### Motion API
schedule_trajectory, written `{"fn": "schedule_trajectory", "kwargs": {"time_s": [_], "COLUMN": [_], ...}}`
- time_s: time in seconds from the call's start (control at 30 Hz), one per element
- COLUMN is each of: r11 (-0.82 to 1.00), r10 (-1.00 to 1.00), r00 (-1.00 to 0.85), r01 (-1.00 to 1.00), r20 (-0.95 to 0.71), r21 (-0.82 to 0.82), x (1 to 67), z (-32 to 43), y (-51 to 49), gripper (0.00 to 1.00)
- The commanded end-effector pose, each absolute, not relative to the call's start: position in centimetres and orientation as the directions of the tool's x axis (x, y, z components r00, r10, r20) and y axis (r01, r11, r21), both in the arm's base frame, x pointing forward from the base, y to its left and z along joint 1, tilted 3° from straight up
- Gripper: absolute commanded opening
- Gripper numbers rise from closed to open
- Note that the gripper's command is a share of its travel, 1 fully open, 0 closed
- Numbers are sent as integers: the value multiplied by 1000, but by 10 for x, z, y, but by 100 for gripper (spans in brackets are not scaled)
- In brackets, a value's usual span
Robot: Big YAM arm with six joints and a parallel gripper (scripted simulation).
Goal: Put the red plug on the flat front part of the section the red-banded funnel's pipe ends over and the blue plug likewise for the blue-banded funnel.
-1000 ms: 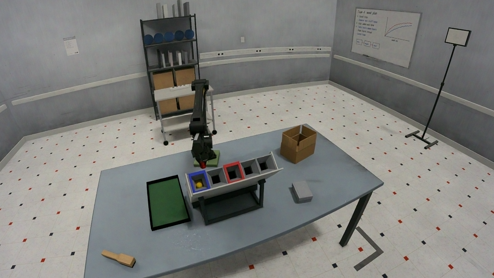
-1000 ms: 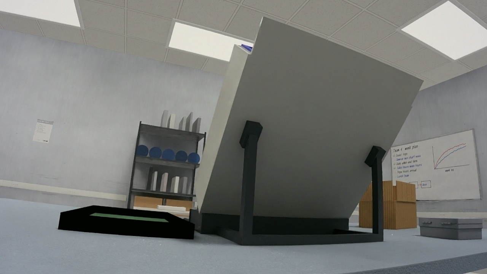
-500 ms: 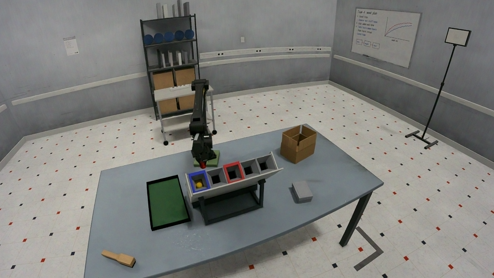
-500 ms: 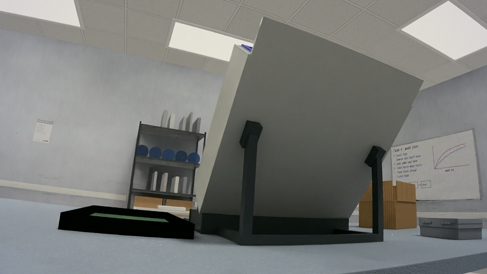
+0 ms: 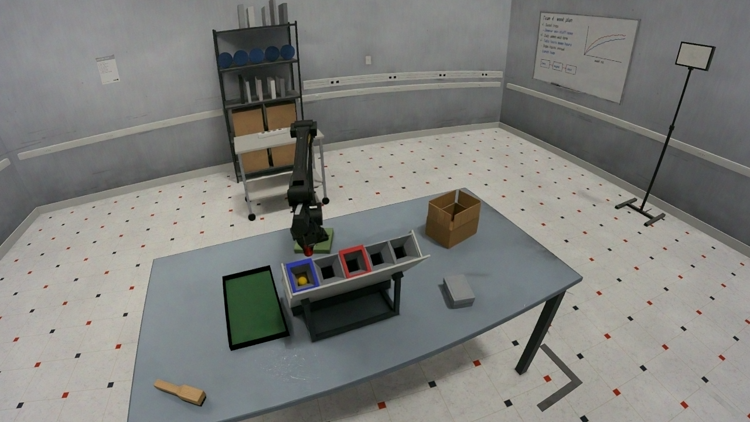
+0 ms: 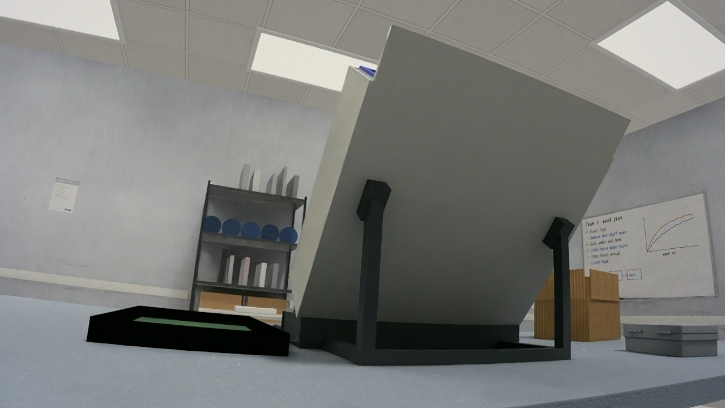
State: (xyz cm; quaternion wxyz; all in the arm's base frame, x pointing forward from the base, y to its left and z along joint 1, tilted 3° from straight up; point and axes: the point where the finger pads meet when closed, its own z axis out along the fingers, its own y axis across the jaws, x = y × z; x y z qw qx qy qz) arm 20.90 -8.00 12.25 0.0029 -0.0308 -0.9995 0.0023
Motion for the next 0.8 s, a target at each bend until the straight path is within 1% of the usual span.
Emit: {"fn": "schedule_trajectory", "kwargs": {"time_s": [0.0,0.77], "r11": [998,998], "r10": [61,60], "r00": [-998,-998], "r01": [62,60], "r20": [-24,-1], "r21": [-13,-6], "x": [223,224], "z": [139,139], "y": [-86,-86], "gripper": [0,0]}}
